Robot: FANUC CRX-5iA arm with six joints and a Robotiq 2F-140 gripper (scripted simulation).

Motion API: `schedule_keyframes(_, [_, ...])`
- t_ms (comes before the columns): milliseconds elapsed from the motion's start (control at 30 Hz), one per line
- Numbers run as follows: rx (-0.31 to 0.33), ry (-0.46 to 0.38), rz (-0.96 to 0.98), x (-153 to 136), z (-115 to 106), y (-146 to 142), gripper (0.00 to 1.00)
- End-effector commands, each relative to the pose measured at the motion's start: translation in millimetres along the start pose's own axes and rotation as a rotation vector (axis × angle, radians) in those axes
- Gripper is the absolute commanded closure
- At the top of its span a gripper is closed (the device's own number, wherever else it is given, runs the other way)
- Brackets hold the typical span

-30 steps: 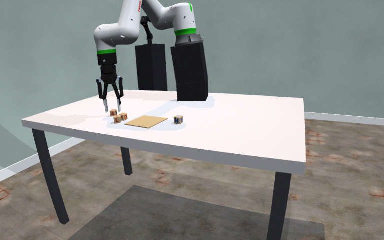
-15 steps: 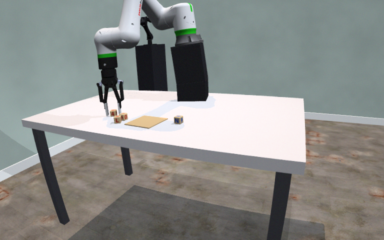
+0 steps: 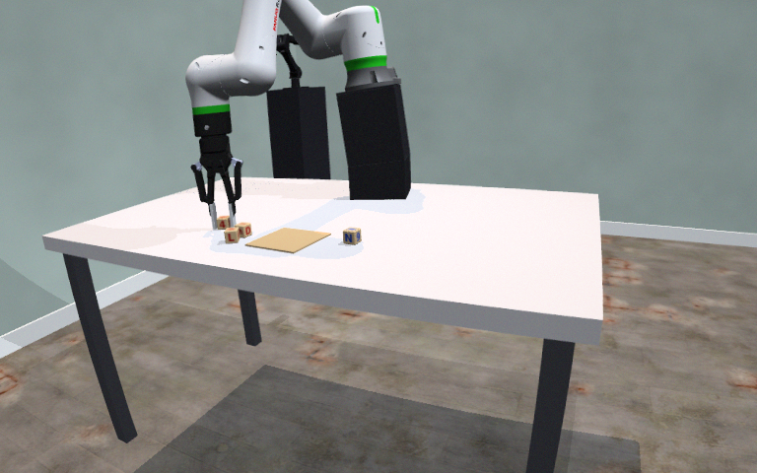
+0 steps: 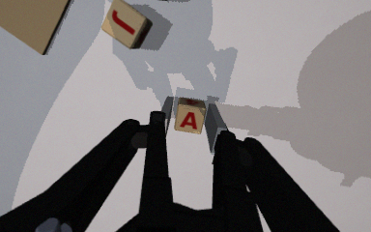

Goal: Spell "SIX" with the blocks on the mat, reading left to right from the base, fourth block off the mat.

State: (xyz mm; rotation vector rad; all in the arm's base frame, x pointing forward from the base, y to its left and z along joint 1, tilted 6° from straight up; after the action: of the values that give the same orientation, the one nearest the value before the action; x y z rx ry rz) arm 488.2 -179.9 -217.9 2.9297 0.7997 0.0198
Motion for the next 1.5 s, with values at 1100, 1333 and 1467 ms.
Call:
schedule_keyframes(1100, [0.000, 0.000, 0.000, 0.1, -0.1, 0.1, 0.84])
schedule_keyframes(1333, [0.000, 0.000, 0.000, 0.1, -0.1, 0.1, 0.84])
schedule_keyframes(1467, [0.000, 0.000, 0.000, 0.1, -0.2, 0.1, 0.84])
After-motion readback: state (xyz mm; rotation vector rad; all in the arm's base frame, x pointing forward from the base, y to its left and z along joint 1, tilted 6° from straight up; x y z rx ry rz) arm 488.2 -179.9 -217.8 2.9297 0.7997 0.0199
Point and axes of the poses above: the point where the finger pads meet when closed, its own z axis out along the fingers, its own y axis across the jaws, x = y × z, the point moved 4 cm from there along -z, back along the fingers, and after that the axes turned 2 degrees about z, right-handed, at the moved point
